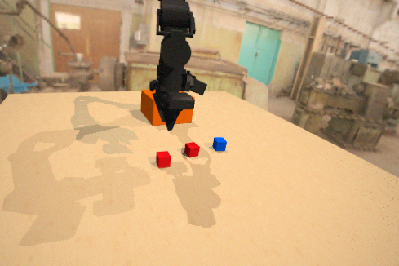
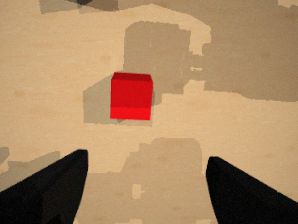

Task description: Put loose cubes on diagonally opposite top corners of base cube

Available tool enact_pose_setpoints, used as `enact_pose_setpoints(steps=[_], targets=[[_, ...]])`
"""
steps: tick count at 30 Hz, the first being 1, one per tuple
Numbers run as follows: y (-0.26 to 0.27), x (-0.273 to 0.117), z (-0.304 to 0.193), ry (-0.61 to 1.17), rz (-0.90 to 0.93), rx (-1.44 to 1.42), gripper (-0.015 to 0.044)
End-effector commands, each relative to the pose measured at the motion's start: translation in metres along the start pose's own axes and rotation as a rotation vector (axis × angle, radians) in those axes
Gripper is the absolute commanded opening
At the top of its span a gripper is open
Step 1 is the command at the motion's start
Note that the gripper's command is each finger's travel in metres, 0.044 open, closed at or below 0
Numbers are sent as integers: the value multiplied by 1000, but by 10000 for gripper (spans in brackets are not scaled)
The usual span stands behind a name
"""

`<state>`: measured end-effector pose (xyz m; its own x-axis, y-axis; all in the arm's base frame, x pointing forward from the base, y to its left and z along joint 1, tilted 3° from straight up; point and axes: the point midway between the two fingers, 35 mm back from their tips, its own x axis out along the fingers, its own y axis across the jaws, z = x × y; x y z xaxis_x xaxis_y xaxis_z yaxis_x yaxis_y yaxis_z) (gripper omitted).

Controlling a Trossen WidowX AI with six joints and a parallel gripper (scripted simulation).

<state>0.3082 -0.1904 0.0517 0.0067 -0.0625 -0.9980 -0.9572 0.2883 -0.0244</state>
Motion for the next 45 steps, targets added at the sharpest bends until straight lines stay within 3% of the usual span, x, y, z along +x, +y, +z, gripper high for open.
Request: enact_pose_setpoints(steps=[1, 12, 39, 45], targets=[[6, 39, -1, -2, 29, -7, 265], [9, 71, 0, -1, 29, -7, 265], [10, 105, 0, -1, 29, -7, 265], [10, 105, 0, -1, 29, -7, 107]])
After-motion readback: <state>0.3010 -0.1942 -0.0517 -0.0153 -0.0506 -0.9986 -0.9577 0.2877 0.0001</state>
